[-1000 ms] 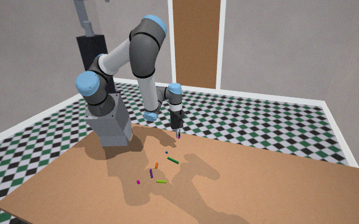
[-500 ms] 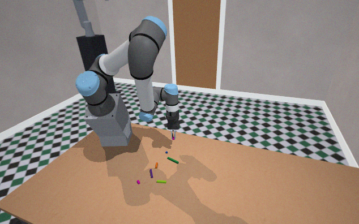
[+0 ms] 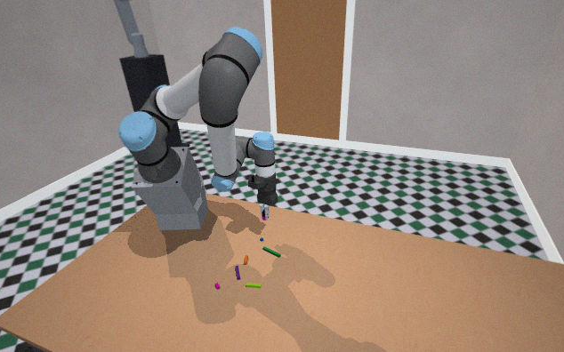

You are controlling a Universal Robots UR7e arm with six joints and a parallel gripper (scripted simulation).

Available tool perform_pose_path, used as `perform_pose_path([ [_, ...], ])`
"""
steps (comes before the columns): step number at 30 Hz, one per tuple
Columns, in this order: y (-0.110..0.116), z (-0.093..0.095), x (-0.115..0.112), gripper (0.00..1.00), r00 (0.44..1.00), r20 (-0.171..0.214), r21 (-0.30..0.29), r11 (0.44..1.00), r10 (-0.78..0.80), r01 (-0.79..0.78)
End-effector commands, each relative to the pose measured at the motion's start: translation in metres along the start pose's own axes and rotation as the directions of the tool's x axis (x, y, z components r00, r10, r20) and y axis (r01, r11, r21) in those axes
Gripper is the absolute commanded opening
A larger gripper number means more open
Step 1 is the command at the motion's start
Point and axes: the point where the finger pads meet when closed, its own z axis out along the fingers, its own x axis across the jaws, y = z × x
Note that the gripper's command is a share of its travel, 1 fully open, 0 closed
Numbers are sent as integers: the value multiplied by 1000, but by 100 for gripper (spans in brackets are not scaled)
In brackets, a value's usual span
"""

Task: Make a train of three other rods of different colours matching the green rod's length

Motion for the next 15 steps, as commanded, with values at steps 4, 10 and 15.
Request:
perform_pose_path([
  [4, -4, -1, 6, 24, 994, 1, 0, 994, 112, -112],
  [10, -4, -1, 7, 24, 992, 1, 0, 992, 122, -122],
  [15, -4, -1, 7, 24, 992, 1, 0, 992, 122, -122],
])
